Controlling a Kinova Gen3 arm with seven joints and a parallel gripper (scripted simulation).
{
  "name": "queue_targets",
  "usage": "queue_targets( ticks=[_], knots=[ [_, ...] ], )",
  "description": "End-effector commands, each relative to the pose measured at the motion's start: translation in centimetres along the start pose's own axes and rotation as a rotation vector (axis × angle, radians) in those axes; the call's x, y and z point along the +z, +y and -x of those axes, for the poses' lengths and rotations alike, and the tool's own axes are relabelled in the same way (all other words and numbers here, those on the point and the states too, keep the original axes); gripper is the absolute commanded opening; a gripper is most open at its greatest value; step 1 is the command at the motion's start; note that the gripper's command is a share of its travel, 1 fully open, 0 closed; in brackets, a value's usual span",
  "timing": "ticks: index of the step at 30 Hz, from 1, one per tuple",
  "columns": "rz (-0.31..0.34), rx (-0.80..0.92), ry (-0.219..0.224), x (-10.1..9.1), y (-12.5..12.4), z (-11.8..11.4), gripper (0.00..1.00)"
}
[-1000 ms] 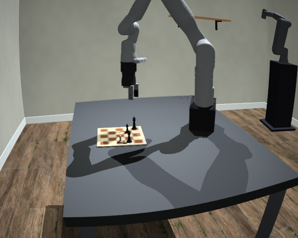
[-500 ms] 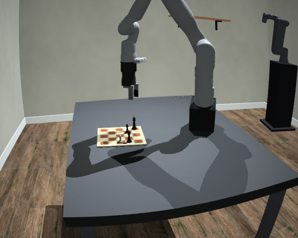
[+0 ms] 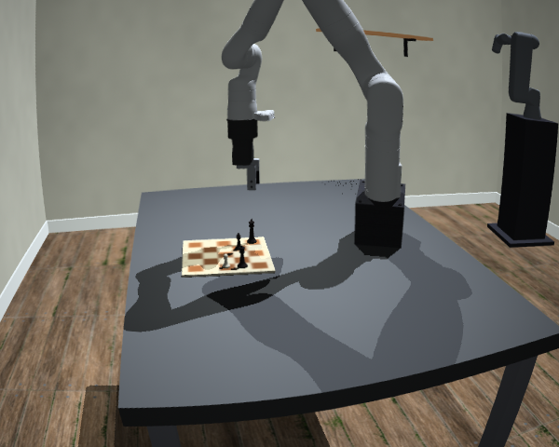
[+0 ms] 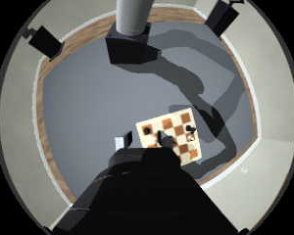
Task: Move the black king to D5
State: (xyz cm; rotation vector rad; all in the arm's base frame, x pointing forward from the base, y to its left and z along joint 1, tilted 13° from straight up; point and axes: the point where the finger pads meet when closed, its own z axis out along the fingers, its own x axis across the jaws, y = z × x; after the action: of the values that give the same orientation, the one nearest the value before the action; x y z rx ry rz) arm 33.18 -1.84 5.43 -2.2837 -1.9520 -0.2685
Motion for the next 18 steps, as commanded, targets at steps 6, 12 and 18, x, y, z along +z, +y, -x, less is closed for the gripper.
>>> queue_targets(
  ticks=[6,12,18],
  knots=[
    [-0.01,-0.325,-0.004,0.8,-0.5,0.6,1.0],
    [-0.012,-0.542,-0.004,1.3,-0.5,0.7,1.0],
    [-0.006,-0.854,0.0,1.9,-0.2,0.5,1.0]
  ],
)
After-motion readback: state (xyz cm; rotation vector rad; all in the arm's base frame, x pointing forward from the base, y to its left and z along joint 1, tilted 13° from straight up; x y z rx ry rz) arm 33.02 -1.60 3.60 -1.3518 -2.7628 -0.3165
